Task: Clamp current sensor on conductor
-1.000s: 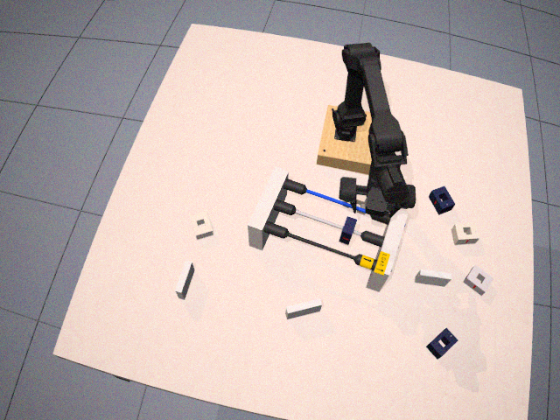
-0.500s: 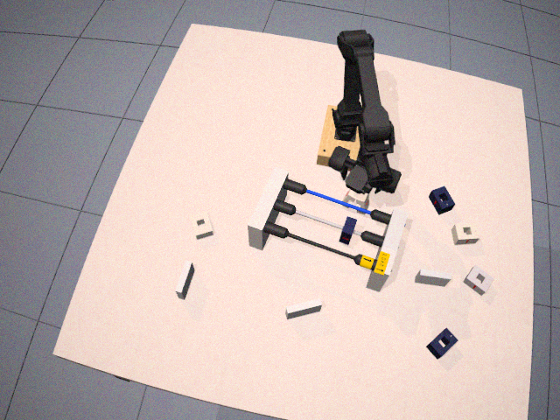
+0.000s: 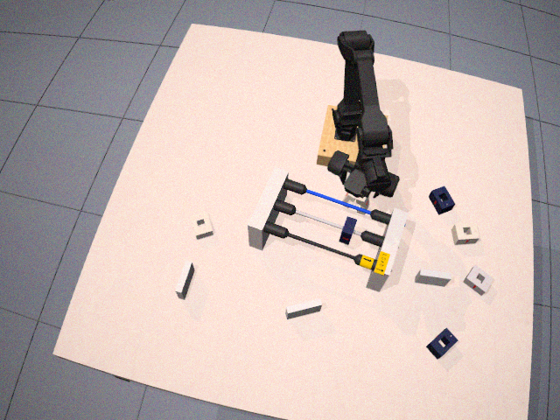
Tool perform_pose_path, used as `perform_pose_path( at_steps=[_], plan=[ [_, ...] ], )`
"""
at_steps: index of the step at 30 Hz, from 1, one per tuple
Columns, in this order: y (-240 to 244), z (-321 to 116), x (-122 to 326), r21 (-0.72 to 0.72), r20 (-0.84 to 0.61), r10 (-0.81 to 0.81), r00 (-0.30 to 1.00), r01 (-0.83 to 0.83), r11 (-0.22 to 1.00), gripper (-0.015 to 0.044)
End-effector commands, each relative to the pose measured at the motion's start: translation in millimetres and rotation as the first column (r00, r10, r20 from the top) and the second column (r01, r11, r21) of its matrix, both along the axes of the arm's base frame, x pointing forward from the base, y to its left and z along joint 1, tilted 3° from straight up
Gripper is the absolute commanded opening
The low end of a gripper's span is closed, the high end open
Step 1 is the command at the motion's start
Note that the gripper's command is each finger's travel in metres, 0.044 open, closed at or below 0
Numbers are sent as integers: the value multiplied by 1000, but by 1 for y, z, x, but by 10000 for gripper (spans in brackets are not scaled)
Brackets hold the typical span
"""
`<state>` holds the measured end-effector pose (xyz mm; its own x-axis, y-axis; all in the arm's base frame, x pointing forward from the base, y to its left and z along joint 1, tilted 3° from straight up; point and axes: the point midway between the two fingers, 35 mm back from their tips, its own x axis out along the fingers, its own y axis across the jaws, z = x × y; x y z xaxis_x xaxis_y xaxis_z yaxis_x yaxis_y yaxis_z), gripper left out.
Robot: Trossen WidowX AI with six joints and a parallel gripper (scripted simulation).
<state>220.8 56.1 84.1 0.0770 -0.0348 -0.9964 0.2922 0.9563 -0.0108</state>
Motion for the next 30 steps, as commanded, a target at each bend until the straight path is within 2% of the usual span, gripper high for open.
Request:
perform_pose_path(
  at_steps=[1,22,29,30],
  plan=[
    [0,-10,-1,-1,-16,0,1000,0,1000,440],
    [-2,-38,-2,-1,-16,0,1000,0,1000,440],
    [-2,-33,0,-1,-3,-4,1000,4,1000,256],
    [-2,-33,0,-1,-3,-4,1000,4,1000,250]
  ],
)
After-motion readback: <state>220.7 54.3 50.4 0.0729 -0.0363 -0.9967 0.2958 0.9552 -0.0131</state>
